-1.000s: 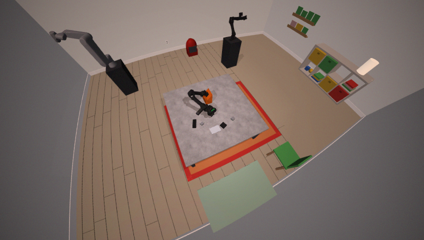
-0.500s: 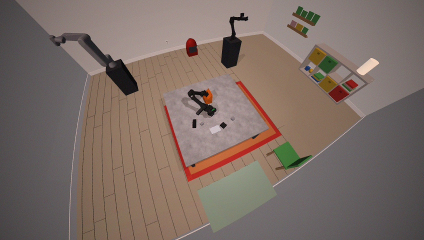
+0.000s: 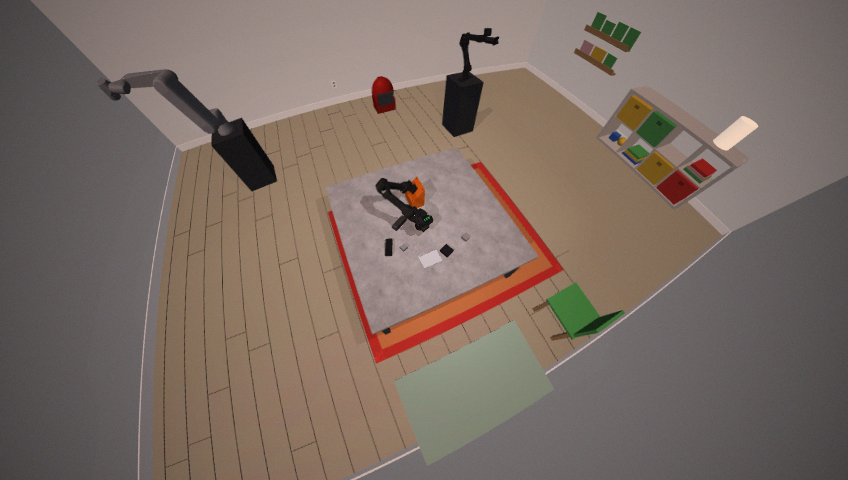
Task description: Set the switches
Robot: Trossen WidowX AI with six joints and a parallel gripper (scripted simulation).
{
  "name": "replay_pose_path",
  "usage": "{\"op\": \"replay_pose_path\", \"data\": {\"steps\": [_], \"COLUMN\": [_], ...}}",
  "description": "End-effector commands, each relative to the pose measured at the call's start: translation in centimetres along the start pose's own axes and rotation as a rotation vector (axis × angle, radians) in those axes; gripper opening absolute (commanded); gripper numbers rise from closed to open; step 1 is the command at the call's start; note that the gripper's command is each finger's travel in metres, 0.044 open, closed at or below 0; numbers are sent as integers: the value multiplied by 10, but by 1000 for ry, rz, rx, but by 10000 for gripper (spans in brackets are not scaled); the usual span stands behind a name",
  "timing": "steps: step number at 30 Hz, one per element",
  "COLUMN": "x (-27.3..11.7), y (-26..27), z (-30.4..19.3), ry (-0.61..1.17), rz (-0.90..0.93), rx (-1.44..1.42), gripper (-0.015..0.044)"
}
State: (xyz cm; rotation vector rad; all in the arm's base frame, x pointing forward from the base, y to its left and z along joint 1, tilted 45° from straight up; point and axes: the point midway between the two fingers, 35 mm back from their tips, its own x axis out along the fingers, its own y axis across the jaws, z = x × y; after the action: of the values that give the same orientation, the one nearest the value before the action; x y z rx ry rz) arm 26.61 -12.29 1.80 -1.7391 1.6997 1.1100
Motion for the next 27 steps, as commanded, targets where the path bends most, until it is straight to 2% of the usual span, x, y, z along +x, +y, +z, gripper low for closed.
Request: {"op": "replay_pose_path", "data": {"steps": [1, 27], "x": [-5, -21], "y": [-1, -1], "z": [4, 19], "ry": [8, 61], "rz": [-3, -4], "rx": [-5, -6], "gripper": [336, 336]}}
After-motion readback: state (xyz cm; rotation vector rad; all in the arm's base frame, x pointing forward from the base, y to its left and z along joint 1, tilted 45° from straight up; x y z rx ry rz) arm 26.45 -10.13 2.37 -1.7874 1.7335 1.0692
